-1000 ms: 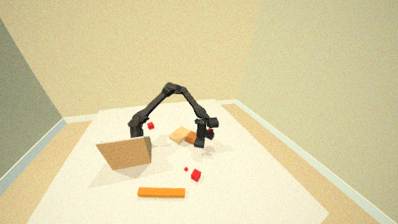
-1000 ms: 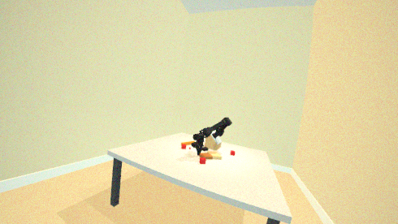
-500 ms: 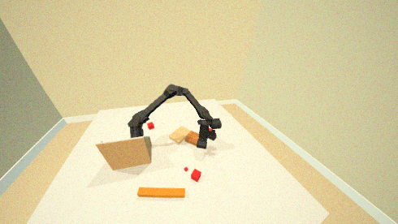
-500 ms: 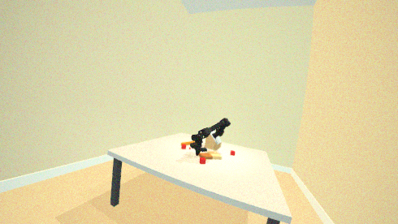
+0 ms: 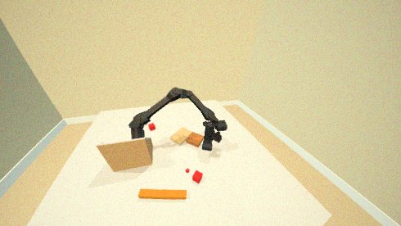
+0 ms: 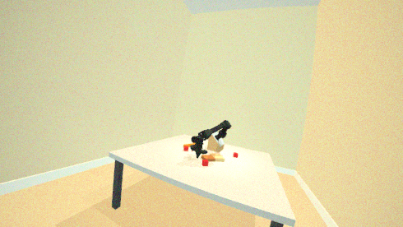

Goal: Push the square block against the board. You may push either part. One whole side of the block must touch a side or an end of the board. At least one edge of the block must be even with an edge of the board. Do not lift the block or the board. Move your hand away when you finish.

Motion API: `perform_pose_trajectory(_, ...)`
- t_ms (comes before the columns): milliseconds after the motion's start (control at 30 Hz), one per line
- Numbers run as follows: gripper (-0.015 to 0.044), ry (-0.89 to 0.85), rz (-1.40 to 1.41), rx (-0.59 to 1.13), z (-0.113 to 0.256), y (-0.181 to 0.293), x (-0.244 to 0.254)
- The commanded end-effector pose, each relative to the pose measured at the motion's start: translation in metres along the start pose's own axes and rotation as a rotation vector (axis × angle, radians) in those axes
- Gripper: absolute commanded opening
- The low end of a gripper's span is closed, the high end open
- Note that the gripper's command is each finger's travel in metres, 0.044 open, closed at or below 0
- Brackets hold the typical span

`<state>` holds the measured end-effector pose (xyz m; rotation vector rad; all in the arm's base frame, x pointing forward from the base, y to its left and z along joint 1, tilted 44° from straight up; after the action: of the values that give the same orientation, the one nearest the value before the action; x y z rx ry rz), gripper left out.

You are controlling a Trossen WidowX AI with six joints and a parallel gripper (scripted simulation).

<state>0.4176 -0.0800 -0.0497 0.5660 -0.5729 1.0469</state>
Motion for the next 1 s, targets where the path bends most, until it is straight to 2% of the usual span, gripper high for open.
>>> perform_pose_trajectory(0,0.0,-0.001,0.002,0.002,-0.001,-0.006,-0.002)
perform_pose_trajectory(100,0.0,0.001,0.003,-0.001,0.007,-0.003,-0.001)
perform_pose_trajectory(233,0.0,0.002,0.005,0.0,0.048,-0.004,-0.001)
perform_pose_trajectory(300,0.0,0.001,0.002,0.001,0.055,-0.003,-0.001)
perform_pose_trajectory(467,0.0,0.001,-0.003,0.001,0.055,-0.003,-0.001)
perform_pose_trajectory(667,0.0,0.001,-0.179,0.002,0.054,0.026,-0.006)
perform_pose_trajectory(800,0.0,0.002,-0.201,0.002,0.054,0.029,-0.006)
perform_pose_trajectory(867,0.0,0.002,-0.222,0.002,0.042,0.029,-0.007)
perform_pose_trajectory(967,0.0,-0.001,-0.289,0.003,0.002,0.03,-0.006)
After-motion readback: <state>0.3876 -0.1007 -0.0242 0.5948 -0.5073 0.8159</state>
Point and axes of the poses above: the point midway between the two fingers, 35 mm back from their tips, its own z axis back along the fingers, its own x axis across the jaws, y = z × x, the point moved 6 cm from there along z, back along the fingers, and after that the axes turned 11 degrees about z, right-handed, at the moved point
